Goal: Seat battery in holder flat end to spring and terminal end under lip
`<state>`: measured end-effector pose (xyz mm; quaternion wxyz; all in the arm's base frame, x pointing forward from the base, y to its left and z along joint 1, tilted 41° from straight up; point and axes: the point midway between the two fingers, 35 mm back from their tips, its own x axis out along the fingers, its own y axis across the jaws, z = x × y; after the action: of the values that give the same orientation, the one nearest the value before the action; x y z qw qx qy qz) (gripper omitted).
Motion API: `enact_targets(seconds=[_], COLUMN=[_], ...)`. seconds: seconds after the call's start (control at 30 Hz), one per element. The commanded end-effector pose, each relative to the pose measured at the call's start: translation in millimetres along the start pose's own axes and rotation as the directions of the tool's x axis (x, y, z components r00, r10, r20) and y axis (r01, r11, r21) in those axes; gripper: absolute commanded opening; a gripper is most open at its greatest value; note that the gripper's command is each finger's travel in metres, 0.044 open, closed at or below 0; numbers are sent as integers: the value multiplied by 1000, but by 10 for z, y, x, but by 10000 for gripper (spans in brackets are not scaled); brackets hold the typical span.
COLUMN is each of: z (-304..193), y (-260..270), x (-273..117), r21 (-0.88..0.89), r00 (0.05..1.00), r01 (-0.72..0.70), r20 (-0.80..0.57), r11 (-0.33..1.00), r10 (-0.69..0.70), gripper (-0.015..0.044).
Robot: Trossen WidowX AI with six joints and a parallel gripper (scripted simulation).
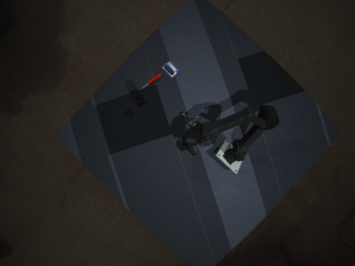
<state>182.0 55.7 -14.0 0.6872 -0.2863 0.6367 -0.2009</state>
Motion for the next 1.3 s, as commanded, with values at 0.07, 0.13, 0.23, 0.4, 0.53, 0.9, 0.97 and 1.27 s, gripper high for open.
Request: enact_targets(seconds=[0.07, 0.13, 0.23, 0.4, 0.53, 0.9, 0.97, 1.27], z=[-4, -7, -13, -22, -14, -20, -20, -20], y=[113, 146, 196, 267, 242, 275, 275, 274], x=[9, 10, 12, 17, -41, -787, -787, -754], r21=[4, 4, 4, 4, 0, 3, 3, -5], r00=[1000, 1000, 1000, 1000, 1000, 1000, 1000, 1000], r01=[-1, -1, 0, 1, 0, -2, -2, 4], r20=[-4, -4, -4, -4, -1, -6, -6, -6], r11=[1000, 1000, 1000, 1000, 1000, 1000, 1000, 1000], r10=[1, 1, 0, -1, 0, 2, 2, -4], gripper=[0, 0, 0, 0, 0, 0, 0, 0])
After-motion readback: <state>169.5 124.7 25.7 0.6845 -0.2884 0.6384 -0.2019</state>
